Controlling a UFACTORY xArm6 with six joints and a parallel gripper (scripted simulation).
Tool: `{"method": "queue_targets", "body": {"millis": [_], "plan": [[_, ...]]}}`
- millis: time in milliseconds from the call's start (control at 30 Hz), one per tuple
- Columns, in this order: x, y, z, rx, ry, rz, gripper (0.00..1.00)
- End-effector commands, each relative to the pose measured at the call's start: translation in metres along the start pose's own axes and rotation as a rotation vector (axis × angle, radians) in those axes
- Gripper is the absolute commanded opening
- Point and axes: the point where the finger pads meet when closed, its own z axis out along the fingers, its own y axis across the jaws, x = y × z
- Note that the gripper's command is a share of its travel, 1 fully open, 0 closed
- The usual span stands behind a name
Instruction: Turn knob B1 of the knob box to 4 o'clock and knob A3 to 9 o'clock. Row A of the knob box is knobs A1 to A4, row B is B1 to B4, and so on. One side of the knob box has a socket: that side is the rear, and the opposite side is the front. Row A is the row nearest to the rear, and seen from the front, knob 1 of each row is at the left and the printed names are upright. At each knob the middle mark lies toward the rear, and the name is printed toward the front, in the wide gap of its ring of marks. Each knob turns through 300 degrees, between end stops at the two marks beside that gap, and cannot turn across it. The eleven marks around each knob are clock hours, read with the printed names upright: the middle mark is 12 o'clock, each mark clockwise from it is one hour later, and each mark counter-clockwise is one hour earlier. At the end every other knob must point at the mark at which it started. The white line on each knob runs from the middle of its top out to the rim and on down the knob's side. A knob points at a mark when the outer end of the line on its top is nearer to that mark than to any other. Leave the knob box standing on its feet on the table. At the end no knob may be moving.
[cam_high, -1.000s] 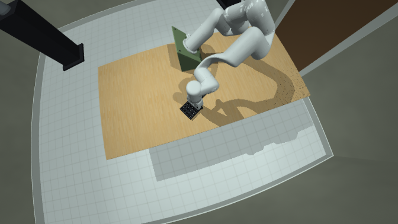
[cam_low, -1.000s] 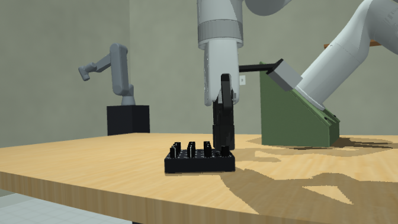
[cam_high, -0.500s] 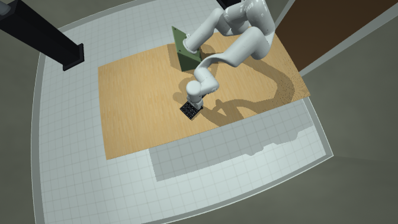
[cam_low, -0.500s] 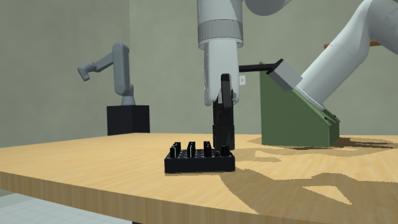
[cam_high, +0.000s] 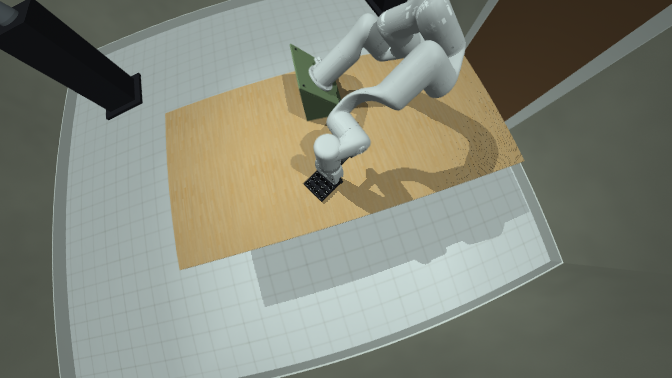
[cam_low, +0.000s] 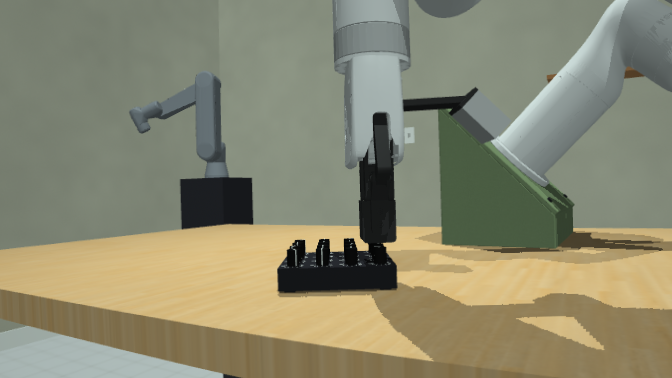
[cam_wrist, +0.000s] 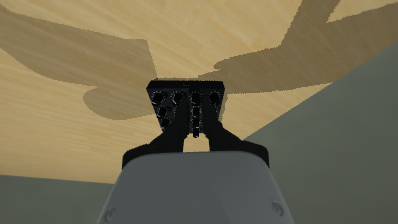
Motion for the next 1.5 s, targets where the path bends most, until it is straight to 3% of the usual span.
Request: {"method": "queue_targets", "body": {"millis": [0, 233, 933, 1467], "plan": [[-0.001, 0.001, -0.011, -0.002, -0.003, -0.001, 0.19], [-0.001, 0.001, -0.025, -0.002, -0.003, -0.001, 0.19], [-0.001, 0.001, -0.027, -0.002, -0.003, 0.014, 0.19], [-0.001, 0.001, -0.032, -0.003, -0.003, 0.505, 0.19]]}}
